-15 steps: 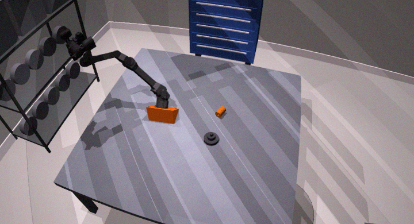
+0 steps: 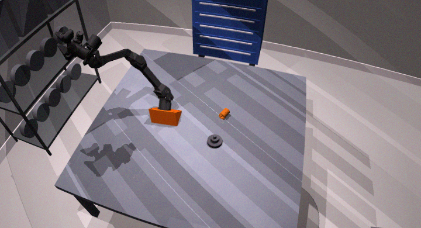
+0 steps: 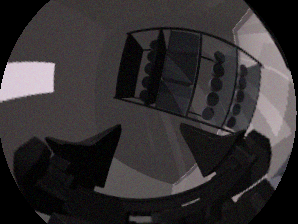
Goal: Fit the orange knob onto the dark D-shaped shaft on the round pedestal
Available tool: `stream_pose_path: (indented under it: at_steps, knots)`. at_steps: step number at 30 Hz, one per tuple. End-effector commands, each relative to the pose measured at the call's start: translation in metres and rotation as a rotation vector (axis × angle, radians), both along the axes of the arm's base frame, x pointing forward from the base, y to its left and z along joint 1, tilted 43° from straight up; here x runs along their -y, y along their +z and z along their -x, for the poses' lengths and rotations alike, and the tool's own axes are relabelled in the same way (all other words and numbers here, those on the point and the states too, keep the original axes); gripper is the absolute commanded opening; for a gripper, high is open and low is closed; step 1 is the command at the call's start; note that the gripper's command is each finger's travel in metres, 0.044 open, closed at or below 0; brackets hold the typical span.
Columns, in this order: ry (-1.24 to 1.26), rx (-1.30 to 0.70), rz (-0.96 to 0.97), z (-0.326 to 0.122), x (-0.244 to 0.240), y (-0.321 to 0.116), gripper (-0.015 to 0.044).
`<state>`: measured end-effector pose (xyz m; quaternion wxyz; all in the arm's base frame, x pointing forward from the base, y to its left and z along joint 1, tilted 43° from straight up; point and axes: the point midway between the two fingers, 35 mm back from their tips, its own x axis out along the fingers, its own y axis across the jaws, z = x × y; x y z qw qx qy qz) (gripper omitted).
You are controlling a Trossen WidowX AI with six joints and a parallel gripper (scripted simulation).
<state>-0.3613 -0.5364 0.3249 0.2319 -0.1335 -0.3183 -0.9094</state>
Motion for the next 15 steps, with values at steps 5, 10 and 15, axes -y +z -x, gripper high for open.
stream_pose_path:
  at_steps: [5, 10, 15]
  knots:
    - [0.384, 0.096, -0.129, -0.114, 0.081, -0.038, 0.044]
    - [0.596, 0.163, -0.212, -0.191, 0.112, -0.062, 0.044]
    - [0.799, 0.241, -0.302, -0.271, 0.129, -0.088, 0.044]
